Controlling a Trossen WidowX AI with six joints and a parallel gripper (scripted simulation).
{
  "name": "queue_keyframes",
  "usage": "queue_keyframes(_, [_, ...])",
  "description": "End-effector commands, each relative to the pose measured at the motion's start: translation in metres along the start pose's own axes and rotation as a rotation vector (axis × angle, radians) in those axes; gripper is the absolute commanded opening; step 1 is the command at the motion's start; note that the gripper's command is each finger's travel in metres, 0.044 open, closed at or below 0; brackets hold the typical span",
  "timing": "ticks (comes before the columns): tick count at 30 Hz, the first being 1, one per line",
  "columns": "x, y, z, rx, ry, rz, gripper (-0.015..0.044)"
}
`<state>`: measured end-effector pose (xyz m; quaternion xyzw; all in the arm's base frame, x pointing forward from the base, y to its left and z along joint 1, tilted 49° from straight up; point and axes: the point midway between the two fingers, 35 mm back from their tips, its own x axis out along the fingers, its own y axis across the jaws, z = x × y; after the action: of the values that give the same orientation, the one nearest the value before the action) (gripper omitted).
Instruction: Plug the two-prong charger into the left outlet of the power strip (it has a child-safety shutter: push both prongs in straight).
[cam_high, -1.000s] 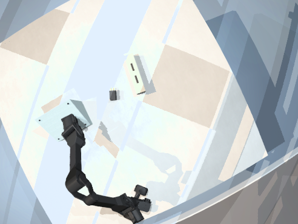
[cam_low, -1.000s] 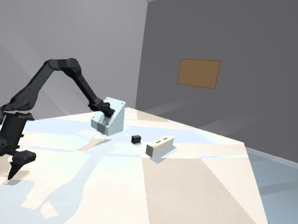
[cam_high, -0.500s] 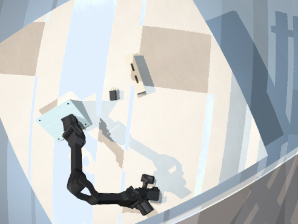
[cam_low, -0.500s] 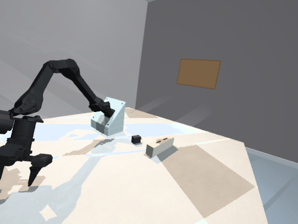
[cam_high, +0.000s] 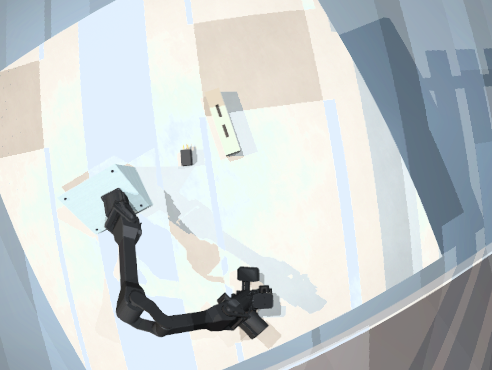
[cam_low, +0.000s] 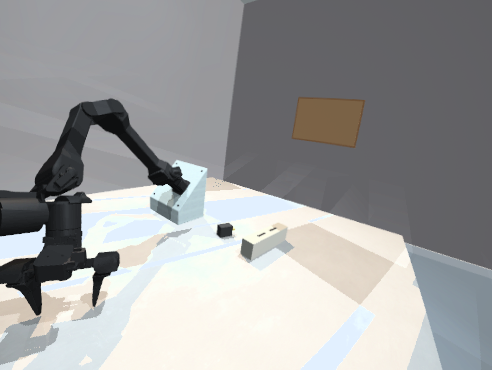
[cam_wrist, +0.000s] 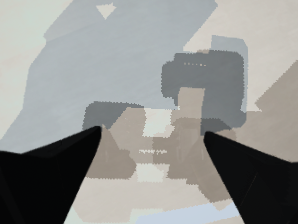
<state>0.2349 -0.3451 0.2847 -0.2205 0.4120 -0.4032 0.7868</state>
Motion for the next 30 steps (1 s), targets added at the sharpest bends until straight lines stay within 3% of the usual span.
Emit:
queue_keyframes(1, [0.003,0.021,0.002,-0.050,0.020,0.046,0.0440])
queue_keyframes(30, [-0.005,0.181,0.008,-0.327,0.096,0.343,0.0440])
